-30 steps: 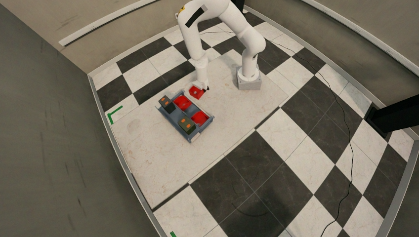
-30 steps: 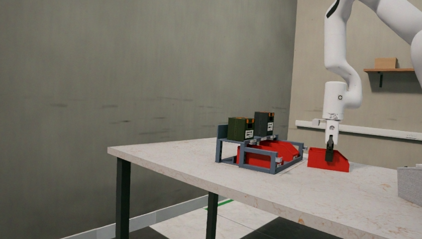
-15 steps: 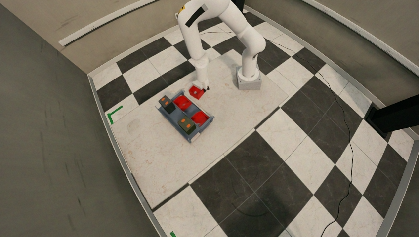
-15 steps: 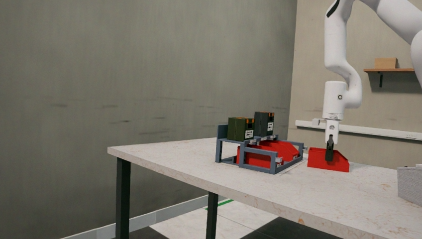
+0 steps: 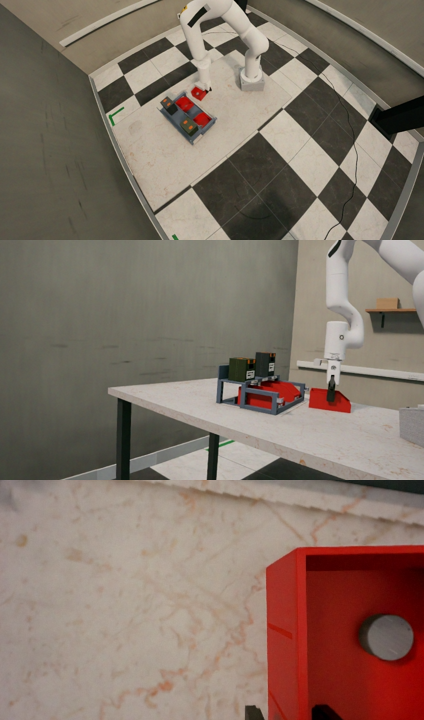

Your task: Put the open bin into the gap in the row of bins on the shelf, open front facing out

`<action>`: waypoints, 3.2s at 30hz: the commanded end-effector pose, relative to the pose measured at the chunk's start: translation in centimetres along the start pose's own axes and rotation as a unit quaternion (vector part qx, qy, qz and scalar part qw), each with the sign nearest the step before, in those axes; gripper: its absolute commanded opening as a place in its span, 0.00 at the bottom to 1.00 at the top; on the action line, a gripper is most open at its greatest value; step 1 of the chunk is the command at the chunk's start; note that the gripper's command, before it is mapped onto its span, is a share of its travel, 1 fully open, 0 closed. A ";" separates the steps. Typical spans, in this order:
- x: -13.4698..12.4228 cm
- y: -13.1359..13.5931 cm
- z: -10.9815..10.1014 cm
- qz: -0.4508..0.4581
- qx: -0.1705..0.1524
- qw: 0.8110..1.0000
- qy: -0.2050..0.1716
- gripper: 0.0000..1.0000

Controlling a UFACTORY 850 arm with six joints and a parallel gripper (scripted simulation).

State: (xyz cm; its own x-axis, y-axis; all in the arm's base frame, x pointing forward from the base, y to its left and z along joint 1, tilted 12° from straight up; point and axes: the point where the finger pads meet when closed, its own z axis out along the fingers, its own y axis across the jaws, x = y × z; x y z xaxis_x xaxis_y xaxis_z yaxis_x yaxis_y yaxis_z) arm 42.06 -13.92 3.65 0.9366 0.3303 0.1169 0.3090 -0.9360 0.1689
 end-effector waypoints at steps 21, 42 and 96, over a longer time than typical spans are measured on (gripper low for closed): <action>0.0 0.0 0.0 0.000 0.000 1.000 0.000 0.00; 0.1 0.0 0.0 0.000 0.000 1.000 0.000 0.00; 0.0 0.0 -1.4 0.000 0.000 1.000 0.001 0.00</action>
State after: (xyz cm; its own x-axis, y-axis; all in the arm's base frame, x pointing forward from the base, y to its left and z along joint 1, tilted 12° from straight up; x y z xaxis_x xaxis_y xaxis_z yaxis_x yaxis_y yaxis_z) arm 41.87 -13.78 4.65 0.9365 0.3306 0.1167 0.3094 -0.9359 0.1684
